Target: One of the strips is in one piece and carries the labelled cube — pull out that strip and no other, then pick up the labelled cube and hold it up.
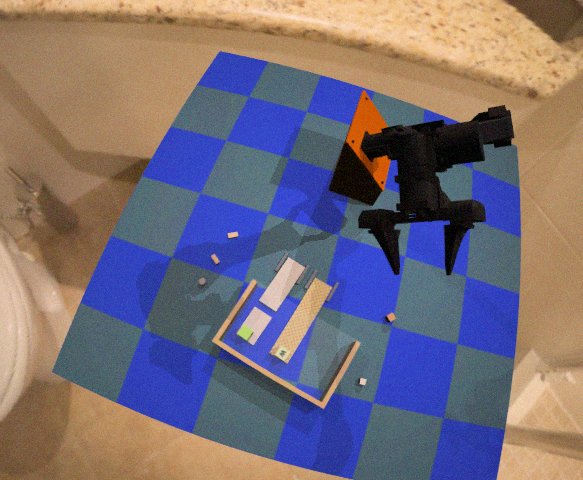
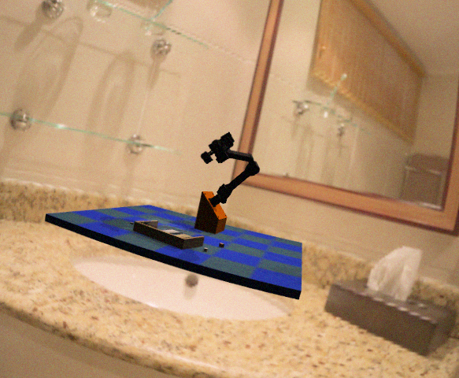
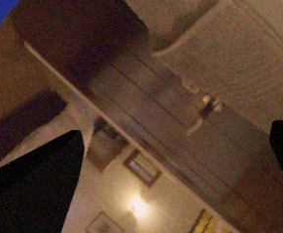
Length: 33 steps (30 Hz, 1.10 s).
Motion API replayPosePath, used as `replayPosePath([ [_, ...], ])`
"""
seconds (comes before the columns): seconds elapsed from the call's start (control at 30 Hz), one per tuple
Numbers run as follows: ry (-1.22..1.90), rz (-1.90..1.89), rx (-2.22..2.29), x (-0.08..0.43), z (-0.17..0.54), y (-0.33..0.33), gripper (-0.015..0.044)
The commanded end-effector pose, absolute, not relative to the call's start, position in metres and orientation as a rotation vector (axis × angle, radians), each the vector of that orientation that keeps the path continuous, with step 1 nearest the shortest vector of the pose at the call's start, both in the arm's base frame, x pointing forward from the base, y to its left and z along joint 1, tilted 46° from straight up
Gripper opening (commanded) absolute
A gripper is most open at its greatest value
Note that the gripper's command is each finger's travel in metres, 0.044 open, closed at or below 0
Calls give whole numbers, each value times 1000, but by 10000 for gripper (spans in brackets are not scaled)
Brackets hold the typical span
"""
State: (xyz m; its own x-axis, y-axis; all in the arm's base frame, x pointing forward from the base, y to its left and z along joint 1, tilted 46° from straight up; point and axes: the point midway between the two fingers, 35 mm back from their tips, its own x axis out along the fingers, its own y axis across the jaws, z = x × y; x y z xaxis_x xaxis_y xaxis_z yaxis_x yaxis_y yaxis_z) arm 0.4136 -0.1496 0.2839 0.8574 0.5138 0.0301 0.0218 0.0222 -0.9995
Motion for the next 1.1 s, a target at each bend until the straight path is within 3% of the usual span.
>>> replayPosePath([
  [0.0,-215,471,-982,412,216,-127,400],
  [0.43,171,458,-117,383,115,-82,400],
  [0.87,552,254,705,318,27,-31,400],
  [1.07,582,228,769,312,21,-27,400],
])
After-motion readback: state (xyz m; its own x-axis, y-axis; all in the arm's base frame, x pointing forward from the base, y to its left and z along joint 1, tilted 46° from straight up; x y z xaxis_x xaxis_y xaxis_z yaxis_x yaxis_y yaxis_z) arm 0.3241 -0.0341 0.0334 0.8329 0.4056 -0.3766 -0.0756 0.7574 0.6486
